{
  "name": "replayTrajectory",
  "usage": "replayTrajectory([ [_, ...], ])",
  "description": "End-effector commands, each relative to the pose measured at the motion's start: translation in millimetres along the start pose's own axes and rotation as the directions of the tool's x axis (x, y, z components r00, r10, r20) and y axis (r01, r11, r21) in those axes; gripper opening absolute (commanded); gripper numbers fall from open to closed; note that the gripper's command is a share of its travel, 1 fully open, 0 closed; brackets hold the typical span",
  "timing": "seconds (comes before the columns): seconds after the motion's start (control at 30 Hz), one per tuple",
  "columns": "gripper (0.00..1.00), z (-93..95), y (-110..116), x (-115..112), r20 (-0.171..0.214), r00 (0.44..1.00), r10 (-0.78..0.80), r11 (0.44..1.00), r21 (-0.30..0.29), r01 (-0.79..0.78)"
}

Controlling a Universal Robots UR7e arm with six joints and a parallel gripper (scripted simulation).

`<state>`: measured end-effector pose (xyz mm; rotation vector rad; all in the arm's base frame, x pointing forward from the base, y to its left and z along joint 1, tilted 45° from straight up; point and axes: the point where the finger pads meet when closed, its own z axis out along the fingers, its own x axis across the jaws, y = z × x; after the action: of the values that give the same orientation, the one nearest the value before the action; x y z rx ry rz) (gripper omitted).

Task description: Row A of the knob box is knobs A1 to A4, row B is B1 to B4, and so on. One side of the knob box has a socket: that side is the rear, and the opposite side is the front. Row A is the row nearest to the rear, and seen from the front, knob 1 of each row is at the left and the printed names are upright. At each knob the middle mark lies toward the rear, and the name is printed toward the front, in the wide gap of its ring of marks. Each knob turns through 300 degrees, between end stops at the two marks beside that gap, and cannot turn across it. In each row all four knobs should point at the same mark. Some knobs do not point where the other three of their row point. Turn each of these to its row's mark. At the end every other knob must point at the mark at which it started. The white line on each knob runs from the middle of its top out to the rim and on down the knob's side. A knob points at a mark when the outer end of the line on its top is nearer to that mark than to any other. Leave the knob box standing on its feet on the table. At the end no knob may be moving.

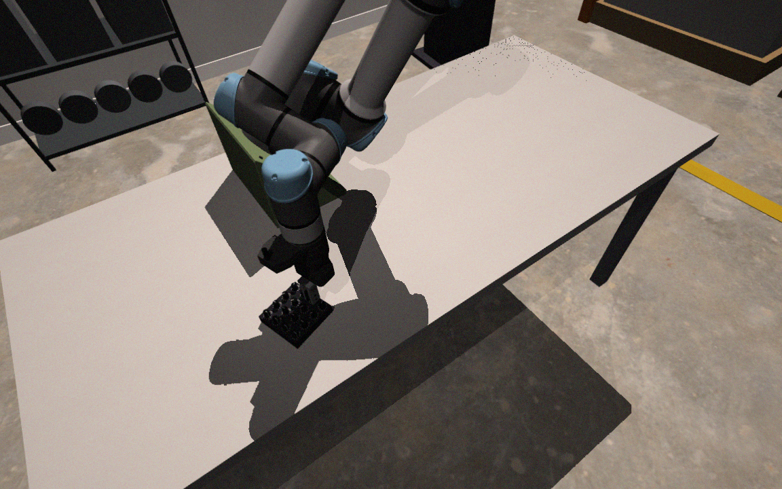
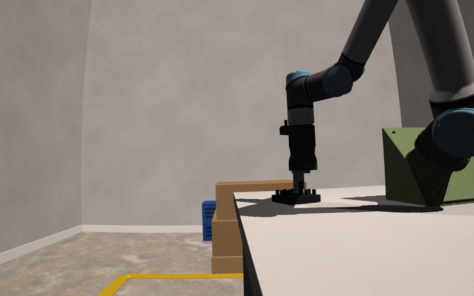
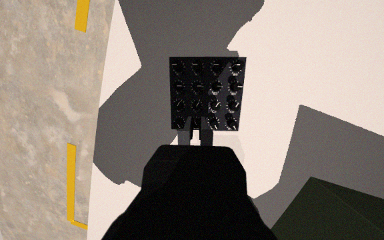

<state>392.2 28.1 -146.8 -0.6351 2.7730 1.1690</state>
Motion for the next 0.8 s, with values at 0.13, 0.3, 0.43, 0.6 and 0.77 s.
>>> replayTrajectory([
  [0.13,0.30,0.1,0.0,-1.1,-0.002,0.998,0.070,0.998,0.000,-0.070],
  [0.3,0.30,0.3,0.2,-0.9,-0.002,0.995,0.102,0.995,0.000,-0.102],
  [0.43,0.30,0.0,-0.3,-1.3,-0.002,0.989,0.149,0.989,0.001,-0.149],
  [0.6,0.30,0.2,-0.3,-1.2,-0.002,0.976,0.218,0.976,0.000,-0.218],
  [0.77,0.30,0.2,-0.3,-1.2,-0.002,0.955,0.296,0.955,0.001,-0.296],
])
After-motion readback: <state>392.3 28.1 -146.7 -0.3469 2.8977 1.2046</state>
